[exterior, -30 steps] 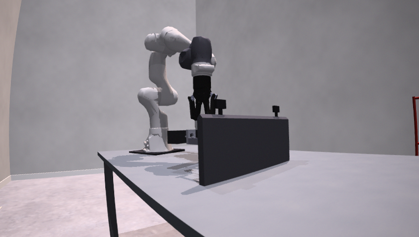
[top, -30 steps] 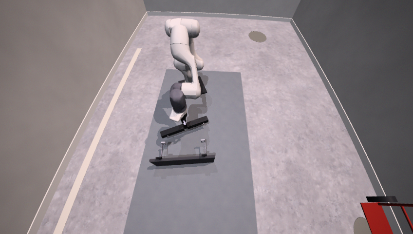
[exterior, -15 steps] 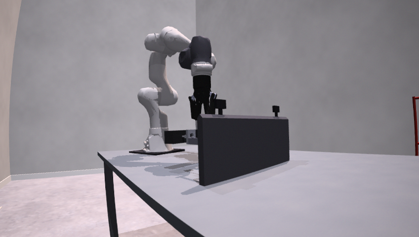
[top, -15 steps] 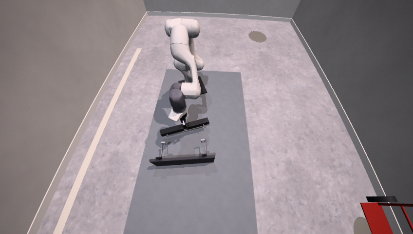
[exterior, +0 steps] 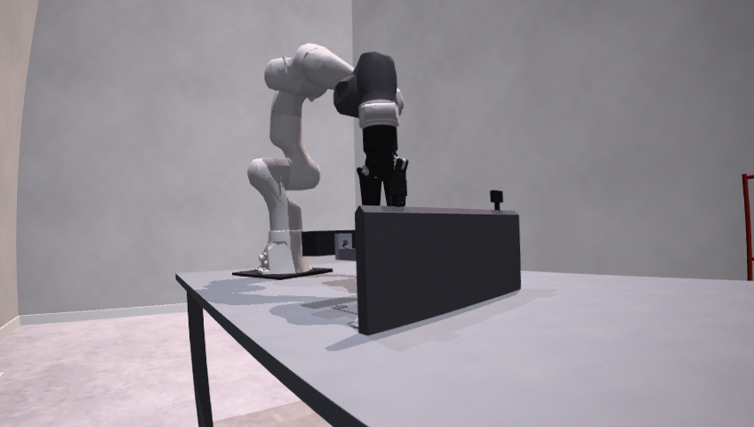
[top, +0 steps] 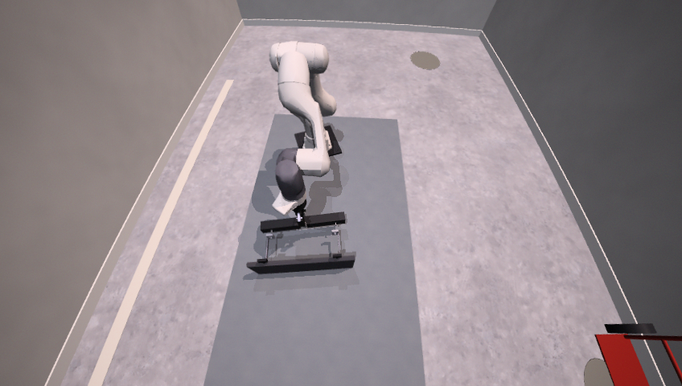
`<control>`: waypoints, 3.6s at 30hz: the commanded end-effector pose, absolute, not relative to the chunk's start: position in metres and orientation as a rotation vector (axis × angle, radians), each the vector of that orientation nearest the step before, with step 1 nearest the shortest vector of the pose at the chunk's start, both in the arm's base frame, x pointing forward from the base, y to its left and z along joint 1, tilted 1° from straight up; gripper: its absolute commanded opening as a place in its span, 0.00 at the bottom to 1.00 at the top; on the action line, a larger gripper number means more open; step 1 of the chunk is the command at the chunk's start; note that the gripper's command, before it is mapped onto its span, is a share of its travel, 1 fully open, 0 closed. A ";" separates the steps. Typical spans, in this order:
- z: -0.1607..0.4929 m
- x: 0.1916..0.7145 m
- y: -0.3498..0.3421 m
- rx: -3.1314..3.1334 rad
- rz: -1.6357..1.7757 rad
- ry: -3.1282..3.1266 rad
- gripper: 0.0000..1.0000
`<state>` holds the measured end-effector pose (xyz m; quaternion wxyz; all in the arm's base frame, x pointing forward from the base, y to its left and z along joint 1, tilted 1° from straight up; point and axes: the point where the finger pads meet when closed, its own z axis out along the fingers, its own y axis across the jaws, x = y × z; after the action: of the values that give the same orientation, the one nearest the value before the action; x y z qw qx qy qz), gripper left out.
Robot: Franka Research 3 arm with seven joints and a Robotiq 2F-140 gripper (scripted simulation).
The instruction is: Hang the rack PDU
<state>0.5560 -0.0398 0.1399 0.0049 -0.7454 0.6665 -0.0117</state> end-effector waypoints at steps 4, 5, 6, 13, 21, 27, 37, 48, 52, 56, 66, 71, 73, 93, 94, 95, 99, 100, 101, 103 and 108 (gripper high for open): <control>0.143 0.569 -0.042 -2.286 -0.032 2.156 0.00; 0.143 0.569 -0.042 -2.286 -0.032 2.156 0.00; 0.143 0.569 -0.042 -2.286 -0.032 2.156 0.00; 0.143 0.569 -0.042 -2.286 -0.032 2.156 0.00; 0.143 0.569 -0.042 -2.286 -0.032 2.156 0.00; 0.143 0.569 -0.042 -2.286 -0.032 2.156 0.00; 0.143 0.569 -0.042 -2.286 -0.032 2.156 0.00; 0.142 0.569 -0.042 -2.284 -0.031 2.160 0.00; 0.141 0.569 -0.043 -2.276 -0.030 2.170 0.00; 0.141 0.569 -0.043 -2.276 -0.029 2.171 0.00; 0.141 0.569 -0.043 -2.276 -0.029 2.171 0.00; 0.141 0.569 -0.043 -2.276 -0.029 2.171 0.00; 0.141 0.569 -0.043 -2.276 -0.029 2.171 0.00; 0.141 0.571 -0.043 -2.275 -0.029 2.172 0.00; 0.141 0.571 -0.043 -2.275 -0.029 2.172 0.00; 0.141 0.571 -0.043 -2.275 -0.029 2.172 0.00; 0.141 0.574 -0.043 -2.275 -0.029 2.172 0.00; 0.141 0.574 -0.043 -2.275 -0.029 2.172 0.00; 0.141 0.575 -0.043 -2.275 -0.029 2.172 0.00; 0.141 0.577 -0.043 -2.275 -0.029 2.172 0.00; 0.141 0.582 -0.043 -2.275 -0.029 2.172 0.00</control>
<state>0.5776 -0.0431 0.1384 -0.0024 -0.7248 0.6889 -0.0070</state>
